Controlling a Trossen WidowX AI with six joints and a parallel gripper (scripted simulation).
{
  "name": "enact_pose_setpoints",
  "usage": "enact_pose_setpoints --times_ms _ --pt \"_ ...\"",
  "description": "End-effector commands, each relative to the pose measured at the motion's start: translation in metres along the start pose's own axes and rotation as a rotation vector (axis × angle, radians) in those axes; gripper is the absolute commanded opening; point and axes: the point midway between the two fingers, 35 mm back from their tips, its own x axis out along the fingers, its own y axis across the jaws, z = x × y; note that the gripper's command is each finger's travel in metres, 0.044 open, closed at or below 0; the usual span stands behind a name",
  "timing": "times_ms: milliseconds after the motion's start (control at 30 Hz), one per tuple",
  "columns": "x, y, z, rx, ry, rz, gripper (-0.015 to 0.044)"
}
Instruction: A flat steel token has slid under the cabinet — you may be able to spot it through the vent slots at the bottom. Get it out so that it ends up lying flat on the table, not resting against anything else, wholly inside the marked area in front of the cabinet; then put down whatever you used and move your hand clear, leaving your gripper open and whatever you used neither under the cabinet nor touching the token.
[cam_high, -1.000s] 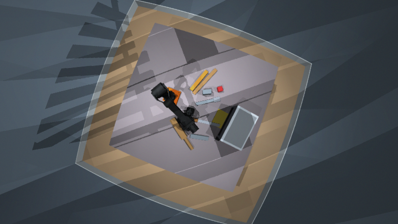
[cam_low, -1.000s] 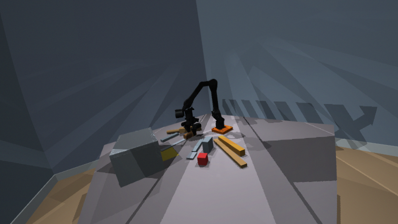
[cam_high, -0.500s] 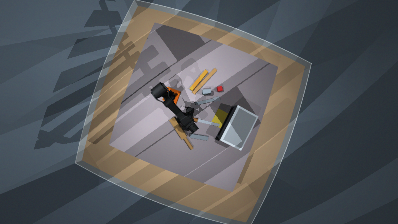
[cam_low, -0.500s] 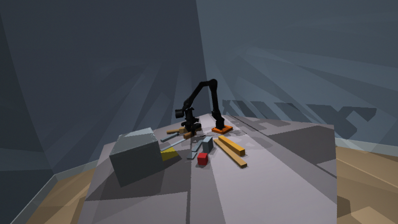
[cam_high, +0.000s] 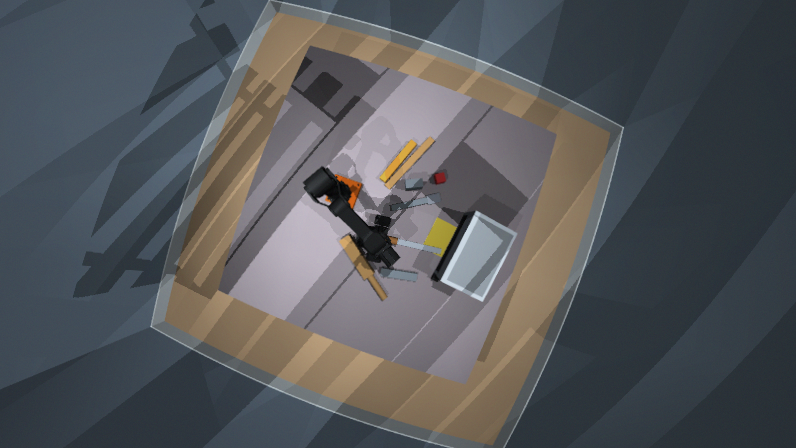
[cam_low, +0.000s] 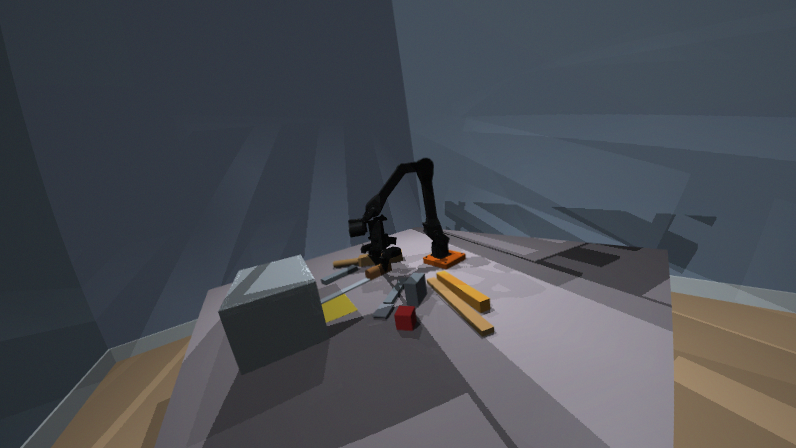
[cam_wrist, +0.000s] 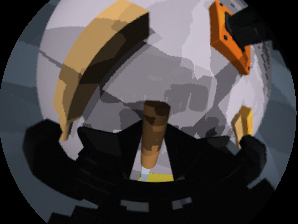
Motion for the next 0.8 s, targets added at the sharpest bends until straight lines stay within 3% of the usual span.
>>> enact_pose_setpoints --times_ms 0,767 --pt "0.0 0.001 -0.007 0.002 0.0 0.001 0.0" --pt "-0.001 0.001 -0.039 0.003 0.001 0.001 0.0"
